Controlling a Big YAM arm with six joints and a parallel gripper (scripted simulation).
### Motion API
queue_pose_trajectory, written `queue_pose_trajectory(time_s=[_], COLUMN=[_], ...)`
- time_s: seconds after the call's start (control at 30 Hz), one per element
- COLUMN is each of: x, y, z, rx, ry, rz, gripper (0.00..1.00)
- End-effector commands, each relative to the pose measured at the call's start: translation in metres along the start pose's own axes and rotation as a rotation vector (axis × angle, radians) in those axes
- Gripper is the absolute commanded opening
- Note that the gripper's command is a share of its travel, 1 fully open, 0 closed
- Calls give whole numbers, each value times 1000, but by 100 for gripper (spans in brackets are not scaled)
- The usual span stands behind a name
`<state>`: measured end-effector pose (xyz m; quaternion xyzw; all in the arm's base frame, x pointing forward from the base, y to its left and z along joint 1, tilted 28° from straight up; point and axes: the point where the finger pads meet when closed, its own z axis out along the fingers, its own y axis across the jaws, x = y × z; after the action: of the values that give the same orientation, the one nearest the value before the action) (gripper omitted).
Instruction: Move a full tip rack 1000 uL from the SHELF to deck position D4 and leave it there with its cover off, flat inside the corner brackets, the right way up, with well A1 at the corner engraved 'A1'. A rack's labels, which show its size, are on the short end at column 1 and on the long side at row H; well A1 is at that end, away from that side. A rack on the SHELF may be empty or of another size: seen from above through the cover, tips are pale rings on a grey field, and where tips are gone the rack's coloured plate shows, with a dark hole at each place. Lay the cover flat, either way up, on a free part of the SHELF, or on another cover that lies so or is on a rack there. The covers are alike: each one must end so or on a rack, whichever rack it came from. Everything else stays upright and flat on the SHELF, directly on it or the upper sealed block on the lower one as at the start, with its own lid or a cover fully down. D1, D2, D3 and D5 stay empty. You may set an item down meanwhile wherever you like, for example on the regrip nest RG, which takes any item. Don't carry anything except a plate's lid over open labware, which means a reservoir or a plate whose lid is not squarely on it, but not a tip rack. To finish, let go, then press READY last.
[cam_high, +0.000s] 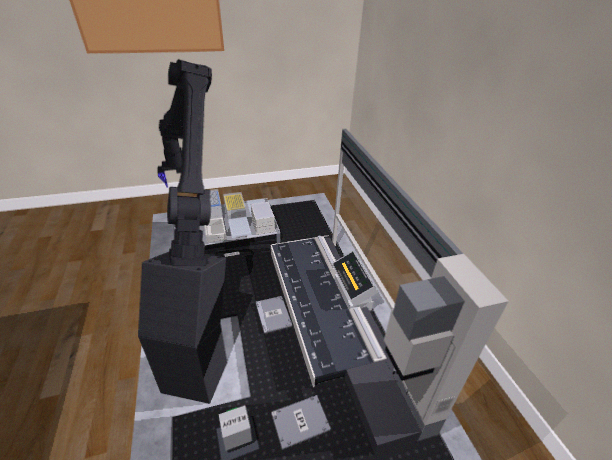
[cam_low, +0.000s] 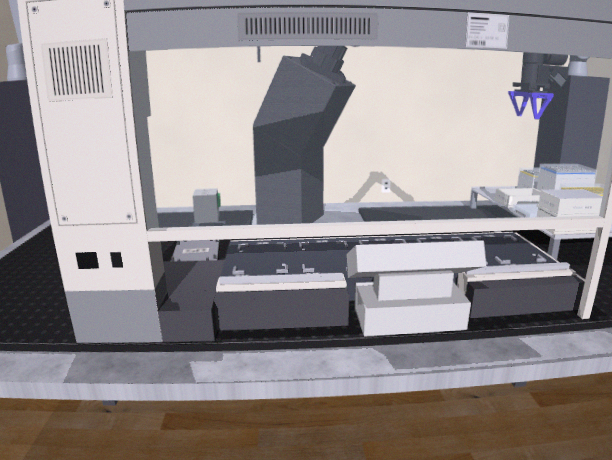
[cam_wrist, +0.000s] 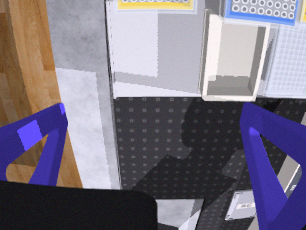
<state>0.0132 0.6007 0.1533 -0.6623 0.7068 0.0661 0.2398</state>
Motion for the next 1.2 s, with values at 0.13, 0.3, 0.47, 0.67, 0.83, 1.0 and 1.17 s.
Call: queue_pose_trajectory(time_s=[0.13,0.3,0.47,0.67,0.83,1.0,1.17], x=[-50,-65,-90,-91,-110,-101,-102], y=[-12,-12,-13,-18,-25,-49,-75], z=[-11,-11,-12,-25,-37,-33,-35], rx=[2,2,2,3,0,3,5], ry=[-24,-25,-27,-25,-64,-53,-60], rz=[9,11,10,13,19,15,15], gripper=[100,100,100,100,100,100,100])
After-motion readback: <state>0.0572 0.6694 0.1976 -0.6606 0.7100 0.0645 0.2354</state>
